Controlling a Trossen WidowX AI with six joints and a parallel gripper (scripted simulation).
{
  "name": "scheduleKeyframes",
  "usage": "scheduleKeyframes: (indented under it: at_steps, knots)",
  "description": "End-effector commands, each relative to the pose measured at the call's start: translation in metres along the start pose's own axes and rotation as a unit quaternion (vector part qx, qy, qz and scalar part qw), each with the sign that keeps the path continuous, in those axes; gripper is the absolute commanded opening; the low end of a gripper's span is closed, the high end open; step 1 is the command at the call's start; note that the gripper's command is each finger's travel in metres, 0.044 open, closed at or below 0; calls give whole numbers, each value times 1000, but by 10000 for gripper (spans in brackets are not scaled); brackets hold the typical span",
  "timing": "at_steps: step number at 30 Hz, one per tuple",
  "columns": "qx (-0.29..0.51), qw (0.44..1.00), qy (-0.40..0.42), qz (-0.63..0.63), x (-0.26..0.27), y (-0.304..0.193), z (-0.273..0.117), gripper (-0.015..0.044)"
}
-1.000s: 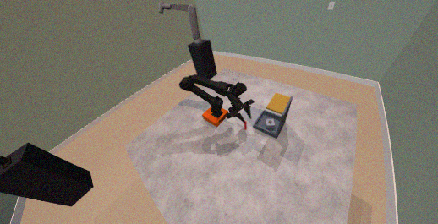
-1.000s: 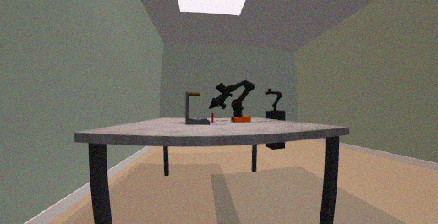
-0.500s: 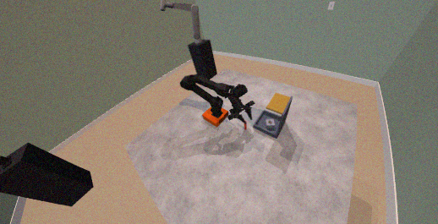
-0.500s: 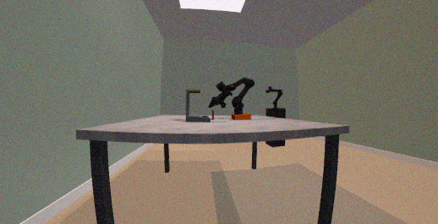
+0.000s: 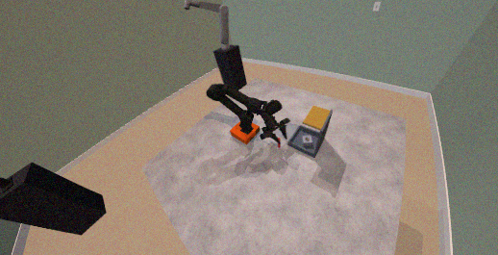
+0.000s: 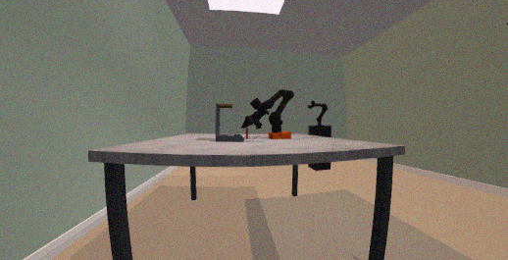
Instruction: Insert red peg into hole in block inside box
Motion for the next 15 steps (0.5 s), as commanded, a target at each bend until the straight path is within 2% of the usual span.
scheduleKeyframes:
  at_steps: [1,15]
  knots:
    - [-5,1000,1,-4,-1,8,5,220]
    - [-5,1000,1,-4,-2,27,17,220]
Point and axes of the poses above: the point midway between the two fingers, 35 mm back from their tips, its own z axis out along the fingers, its own x axis across the jaws, y = z × x, the point moved 9 cm from there along -z, back along the fingers, and after that the axes turned 13 degrees about -z, right-handed, at the moved point
